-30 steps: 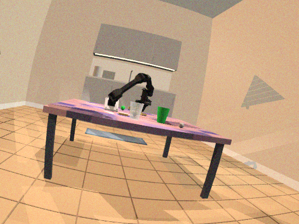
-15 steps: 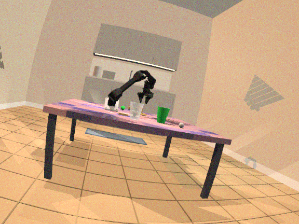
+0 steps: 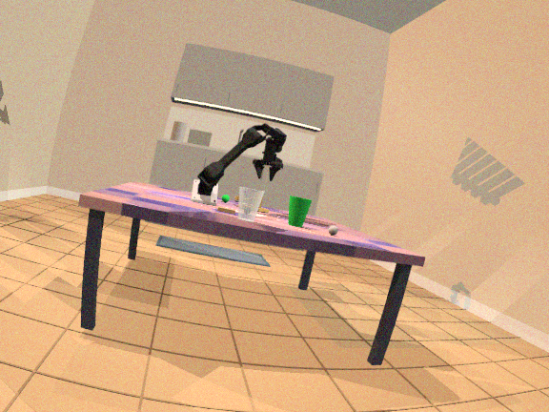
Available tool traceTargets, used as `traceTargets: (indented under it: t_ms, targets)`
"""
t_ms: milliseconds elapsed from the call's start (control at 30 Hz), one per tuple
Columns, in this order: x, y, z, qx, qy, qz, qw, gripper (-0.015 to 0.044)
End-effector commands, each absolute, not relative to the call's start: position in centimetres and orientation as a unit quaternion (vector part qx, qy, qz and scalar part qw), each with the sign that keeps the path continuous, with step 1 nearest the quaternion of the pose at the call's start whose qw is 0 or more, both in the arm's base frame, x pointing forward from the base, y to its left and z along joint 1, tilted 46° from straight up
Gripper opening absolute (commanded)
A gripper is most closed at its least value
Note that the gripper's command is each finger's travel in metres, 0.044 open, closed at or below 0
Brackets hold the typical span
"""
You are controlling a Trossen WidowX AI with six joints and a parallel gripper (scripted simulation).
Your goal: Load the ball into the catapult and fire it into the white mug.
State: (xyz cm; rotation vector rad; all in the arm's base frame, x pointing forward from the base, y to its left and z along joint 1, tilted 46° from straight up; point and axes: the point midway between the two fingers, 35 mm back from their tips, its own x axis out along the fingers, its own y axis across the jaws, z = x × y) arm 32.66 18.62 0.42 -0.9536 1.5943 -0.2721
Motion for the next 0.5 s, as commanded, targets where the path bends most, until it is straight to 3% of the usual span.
traceTargets:
  t_ms: [0, 133, 467]
  targets:
    - [32.9, 17.4, 0.8, -0.404, 0.688, -0.124, 0.59, 0.0387]
    - [33.3, 12.9, 4.8, -0.376, 0.686, -0.143, 0.607, 0.03]
    - [29.2, 0.6, 12.3, -0.309, 0.67, -0.21, 0.641, 0.03]
